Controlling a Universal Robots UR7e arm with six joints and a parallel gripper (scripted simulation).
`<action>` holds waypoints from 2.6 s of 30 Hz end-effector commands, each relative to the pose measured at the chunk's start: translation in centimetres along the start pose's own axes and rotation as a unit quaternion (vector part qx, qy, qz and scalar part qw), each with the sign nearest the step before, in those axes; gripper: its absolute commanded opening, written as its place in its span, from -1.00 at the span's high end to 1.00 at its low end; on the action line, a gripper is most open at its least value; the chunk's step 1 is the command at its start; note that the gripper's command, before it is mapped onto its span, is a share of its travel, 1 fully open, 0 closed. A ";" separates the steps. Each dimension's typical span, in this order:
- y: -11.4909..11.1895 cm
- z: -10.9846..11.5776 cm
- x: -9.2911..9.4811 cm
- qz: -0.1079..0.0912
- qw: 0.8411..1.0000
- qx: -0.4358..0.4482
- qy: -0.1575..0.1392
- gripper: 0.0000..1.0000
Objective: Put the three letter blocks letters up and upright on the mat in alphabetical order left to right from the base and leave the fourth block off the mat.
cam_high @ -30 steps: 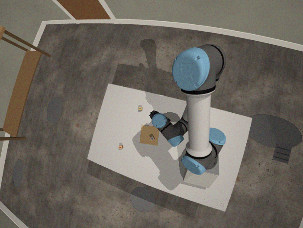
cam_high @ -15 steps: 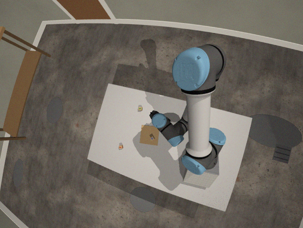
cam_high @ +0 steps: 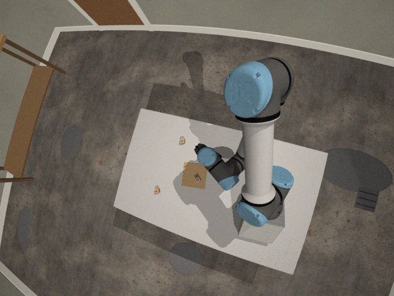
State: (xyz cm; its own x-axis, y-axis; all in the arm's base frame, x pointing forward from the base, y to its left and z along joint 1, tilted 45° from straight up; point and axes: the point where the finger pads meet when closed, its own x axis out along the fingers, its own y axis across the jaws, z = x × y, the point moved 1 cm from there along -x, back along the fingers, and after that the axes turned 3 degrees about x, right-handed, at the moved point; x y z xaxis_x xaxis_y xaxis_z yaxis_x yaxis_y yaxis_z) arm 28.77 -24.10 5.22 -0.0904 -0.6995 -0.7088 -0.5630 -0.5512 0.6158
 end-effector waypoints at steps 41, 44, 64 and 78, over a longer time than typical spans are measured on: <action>0.0 -0.2 -2.9 0.000 1.000 0.001 0.002 0.01; 0.0 -0.2 -3.7 0.000 1.000 0.001 0.002 0.01; 0.0 -0.1 -8.3 -0.001 1.000 0.001 0.002 0.01; 0.0 -0.1 -10.1 -0.001 1.000 0.001 0.002 0.01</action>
State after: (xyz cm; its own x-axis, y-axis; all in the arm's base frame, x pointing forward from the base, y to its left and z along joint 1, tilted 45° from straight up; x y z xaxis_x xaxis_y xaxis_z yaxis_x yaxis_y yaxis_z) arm 29.72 -17.33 12.12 -0.0855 -0.7002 -0.7088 -0.5637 -0.5525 0.6139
